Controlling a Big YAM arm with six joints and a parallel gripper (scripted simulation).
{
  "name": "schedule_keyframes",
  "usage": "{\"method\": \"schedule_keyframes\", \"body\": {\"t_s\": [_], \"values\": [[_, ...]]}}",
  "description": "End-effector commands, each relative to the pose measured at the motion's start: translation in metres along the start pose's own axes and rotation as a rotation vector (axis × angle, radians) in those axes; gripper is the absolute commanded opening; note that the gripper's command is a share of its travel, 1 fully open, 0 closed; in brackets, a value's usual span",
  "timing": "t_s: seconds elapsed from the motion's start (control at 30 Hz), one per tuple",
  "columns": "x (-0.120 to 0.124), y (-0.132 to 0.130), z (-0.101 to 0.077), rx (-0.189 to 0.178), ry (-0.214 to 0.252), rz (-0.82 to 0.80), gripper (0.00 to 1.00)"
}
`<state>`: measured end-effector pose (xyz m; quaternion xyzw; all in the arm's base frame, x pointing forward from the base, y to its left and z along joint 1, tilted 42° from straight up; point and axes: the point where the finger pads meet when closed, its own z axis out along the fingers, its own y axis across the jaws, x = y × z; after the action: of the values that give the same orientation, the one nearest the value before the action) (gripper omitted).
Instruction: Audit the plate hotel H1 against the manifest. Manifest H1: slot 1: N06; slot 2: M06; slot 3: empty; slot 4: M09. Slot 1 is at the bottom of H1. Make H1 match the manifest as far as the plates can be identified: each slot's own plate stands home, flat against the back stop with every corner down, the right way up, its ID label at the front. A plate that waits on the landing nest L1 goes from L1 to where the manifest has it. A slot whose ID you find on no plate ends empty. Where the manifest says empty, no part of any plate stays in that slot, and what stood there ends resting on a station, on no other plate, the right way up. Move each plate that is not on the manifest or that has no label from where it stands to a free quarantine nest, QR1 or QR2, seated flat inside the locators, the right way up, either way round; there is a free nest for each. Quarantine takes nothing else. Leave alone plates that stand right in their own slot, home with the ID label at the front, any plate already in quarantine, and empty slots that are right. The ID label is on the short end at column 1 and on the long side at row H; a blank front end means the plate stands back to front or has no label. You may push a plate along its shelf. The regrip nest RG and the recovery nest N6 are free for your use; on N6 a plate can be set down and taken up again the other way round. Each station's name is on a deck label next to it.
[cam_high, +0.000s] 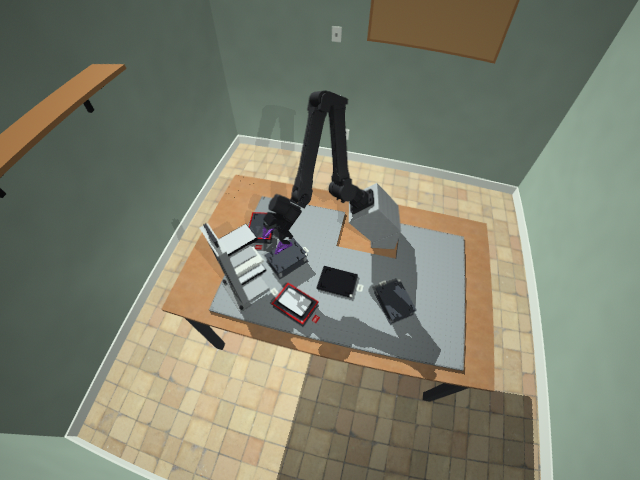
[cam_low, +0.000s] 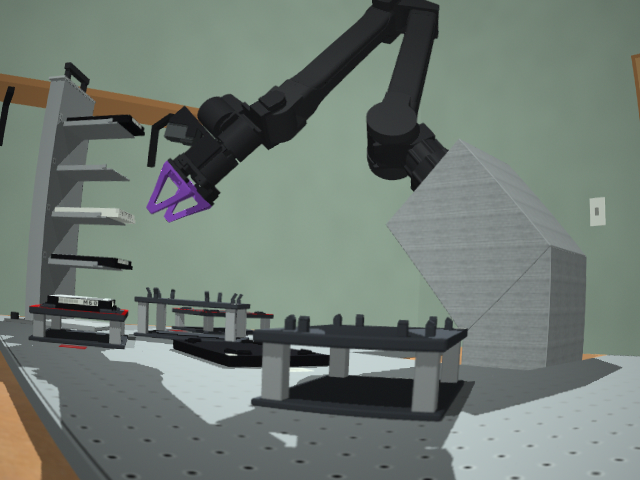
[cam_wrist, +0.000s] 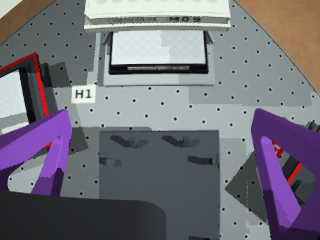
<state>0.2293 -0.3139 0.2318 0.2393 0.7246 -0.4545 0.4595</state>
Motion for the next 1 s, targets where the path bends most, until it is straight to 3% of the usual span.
{"method": "schedule_keyframes", "body": {"t_s": [0.0, 0.47, 0.57, 0.63, 0.97], "values": [[0.003, -0.005, -0.007, 0.011, -0.011, -0.006, 1.00], [0.017, -0.002, -0.020, 0.003, -0.004, -0.011, 1.00], [0.024, 0.002, -0.016, -0.006, 0.016, -0.017, 1.00], [0.020, -0.002, -0.015, 0.008, -0.004, -0.010, 1.00], [0.030, -0.002, -0.005, 0.007, -0.003, -0.010, 1.00]]}}
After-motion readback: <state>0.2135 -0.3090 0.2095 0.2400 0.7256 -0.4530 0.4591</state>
